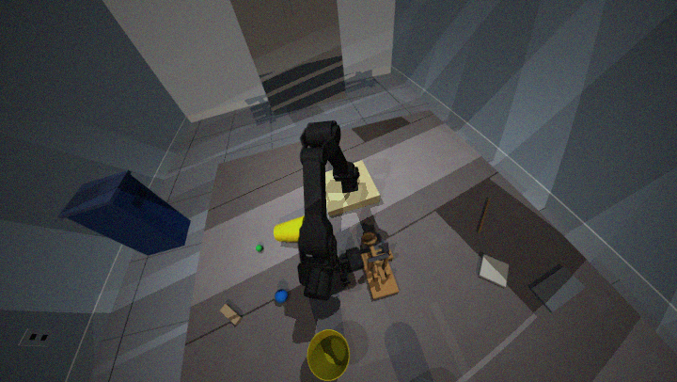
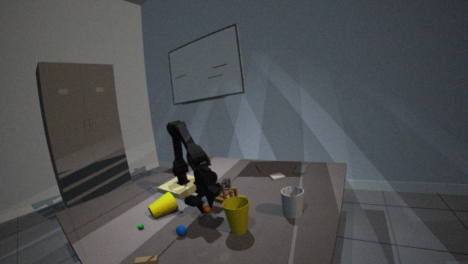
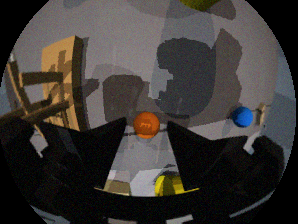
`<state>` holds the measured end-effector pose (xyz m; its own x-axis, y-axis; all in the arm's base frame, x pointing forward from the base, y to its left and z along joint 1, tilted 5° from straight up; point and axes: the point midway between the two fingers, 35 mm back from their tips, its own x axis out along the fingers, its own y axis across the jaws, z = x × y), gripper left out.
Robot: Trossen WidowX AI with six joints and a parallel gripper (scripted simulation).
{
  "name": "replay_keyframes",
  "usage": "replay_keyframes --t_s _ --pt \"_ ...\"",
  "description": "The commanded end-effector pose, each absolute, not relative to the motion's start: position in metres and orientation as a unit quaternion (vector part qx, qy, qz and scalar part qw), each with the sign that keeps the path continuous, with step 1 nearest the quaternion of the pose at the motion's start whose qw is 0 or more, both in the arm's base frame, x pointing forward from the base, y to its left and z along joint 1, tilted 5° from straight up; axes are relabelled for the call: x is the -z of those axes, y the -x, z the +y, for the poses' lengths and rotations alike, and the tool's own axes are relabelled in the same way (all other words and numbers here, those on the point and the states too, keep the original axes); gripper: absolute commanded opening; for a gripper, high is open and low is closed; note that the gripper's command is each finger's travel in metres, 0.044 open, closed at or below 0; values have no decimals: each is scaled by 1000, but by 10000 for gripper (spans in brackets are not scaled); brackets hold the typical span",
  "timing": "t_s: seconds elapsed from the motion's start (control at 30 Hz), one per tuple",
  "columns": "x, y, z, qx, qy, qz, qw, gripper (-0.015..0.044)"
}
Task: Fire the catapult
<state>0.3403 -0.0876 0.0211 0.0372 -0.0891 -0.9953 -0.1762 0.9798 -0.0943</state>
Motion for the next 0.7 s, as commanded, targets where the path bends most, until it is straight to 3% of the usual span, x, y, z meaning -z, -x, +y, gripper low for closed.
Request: replay_keyframes --t_s 0.0,0.3,0.47,0.67 --pt "-20 -340 -87 -33 97 693 713 195" --pt "-20 -340 -87 -33 97 693 713 115" --pt "-33 -343 -87 -33 97 693 714 0" --pt "-67 -347 -86 -33 97 693 714 0"
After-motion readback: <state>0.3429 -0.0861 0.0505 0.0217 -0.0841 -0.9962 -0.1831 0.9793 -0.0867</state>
